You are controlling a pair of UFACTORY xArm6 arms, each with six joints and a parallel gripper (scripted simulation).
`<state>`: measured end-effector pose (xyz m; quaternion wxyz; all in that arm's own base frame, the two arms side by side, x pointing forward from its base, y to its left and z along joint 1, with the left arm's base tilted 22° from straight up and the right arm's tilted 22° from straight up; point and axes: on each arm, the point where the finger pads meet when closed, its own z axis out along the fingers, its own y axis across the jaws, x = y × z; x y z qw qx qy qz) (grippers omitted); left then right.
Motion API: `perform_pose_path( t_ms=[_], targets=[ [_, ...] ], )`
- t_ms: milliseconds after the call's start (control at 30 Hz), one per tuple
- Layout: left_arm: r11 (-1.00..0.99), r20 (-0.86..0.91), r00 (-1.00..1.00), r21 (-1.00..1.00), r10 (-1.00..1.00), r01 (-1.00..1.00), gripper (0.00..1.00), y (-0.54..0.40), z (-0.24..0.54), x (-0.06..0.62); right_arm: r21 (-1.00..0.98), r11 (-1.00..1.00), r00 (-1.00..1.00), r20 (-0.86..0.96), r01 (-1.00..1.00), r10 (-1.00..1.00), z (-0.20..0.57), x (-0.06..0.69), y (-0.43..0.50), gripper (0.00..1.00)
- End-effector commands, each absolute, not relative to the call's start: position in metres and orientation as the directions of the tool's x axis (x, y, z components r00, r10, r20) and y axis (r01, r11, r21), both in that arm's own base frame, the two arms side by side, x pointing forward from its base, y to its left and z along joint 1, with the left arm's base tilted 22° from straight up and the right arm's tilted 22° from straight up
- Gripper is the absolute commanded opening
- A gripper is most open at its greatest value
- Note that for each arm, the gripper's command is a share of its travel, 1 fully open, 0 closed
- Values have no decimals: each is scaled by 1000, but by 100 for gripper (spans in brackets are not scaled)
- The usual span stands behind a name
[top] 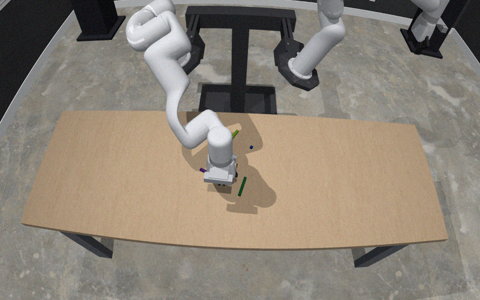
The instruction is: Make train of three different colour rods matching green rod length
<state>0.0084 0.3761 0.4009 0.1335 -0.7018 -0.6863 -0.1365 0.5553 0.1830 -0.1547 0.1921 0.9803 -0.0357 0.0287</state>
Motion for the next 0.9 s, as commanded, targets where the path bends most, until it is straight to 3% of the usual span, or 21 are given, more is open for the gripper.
perform_pose_path(
  t_ms=[0,867],
  targets=[
    [-22,380,21,0,925,1000,100,376,403,8,372,-925,996,75,-82,-58,-152,557,185,6],
    [-22,380,21,0,925,1000,100,376,403,8,372,-925,996,75,-82,-58,-156,558,183,6]
  ],
)
